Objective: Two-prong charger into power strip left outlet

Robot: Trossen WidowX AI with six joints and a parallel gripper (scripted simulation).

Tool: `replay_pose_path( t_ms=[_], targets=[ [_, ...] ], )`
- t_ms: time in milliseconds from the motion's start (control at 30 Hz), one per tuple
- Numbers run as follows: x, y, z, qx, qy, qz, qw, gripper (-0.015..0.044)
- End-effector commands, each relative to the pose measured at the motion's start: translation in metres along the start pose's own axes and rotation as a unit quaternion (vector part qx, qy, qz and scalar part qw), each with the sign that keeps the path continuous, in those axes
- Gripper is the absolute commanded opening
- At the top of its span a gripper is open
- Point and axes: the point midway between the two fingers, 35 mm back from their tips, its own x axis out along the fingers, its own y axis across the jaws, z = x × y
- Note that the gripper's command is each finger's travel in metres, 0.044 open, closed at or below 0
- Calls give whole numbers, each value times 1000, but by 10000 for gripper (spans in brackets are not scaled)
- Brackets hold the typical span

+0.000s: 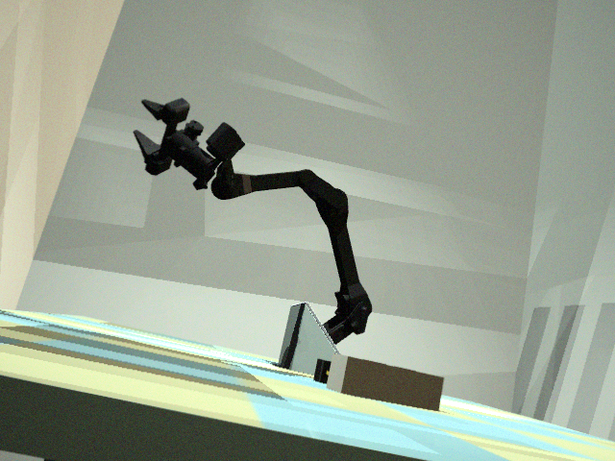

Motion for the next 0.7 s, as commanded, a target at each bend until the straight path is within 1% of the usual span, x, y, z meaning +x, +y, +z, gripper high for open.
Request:
replay_pose_path(
  t_ms=[0, 33, 333, 667],
  targets=[
    [-1, 1, -1, -3, 3, 0, 1000, 426],
    [-2, 3, -4, -11, 10, 1, 1000, 440],
    [-40, 35, -62, -147, 143, 31, 978, 440],
    [-103, 57, -120, -288, 282, 82, 911, 440]
  ],
)
